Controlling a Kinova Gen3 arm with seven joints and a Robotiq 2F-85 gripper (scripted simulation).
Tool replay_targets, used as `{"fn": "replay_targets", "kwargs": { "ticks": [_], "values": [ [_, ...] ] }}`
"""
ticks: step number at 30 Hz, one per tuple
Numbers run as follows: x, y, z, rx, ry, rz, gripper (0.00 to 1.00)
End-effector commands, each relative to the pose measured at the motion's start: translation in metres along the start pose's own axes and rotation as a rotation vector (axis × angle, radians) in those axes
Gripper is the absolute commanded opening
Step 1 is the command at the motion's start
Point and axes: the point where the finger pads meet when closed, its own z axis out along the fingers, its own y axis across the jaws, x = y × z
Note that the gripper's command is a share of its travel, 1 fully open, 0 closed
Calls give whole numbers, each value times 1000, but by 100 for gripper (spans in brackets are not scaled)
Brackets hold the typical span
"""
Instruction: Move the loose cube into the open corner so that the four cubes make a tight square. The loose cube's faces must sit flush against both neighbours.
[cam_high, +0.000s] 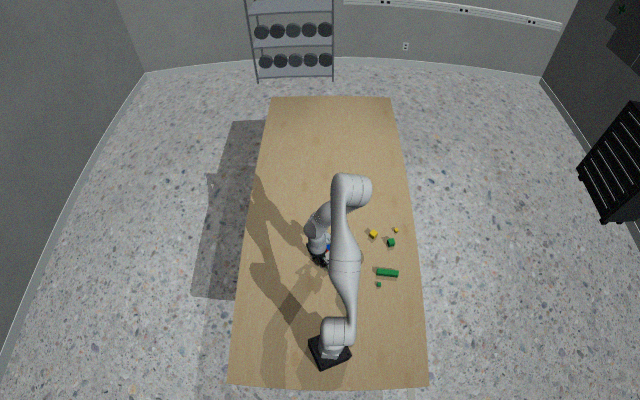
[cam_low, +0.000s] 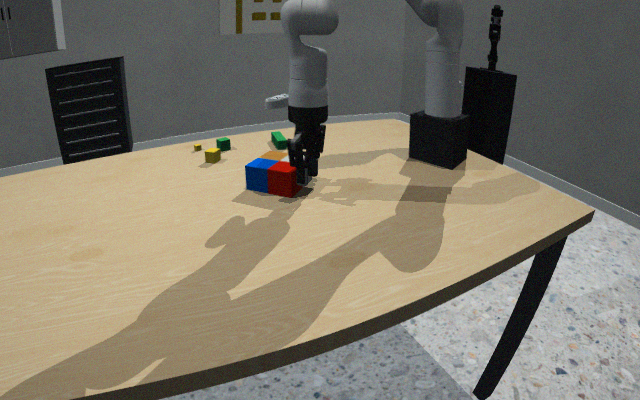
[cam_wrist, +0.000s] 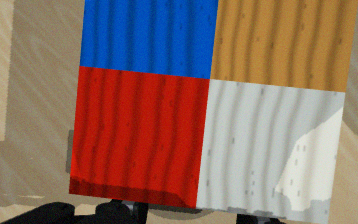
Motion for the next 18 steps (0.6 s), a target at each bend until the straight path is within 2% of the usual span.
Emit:
{"fn": "replay_targets", "kwargs": {
  "ticks": [1,18],
  "values": [
    [1,0,-1,1,2,1,55],
    [-4,0,-1,1,2,1,55]
  ]
}}
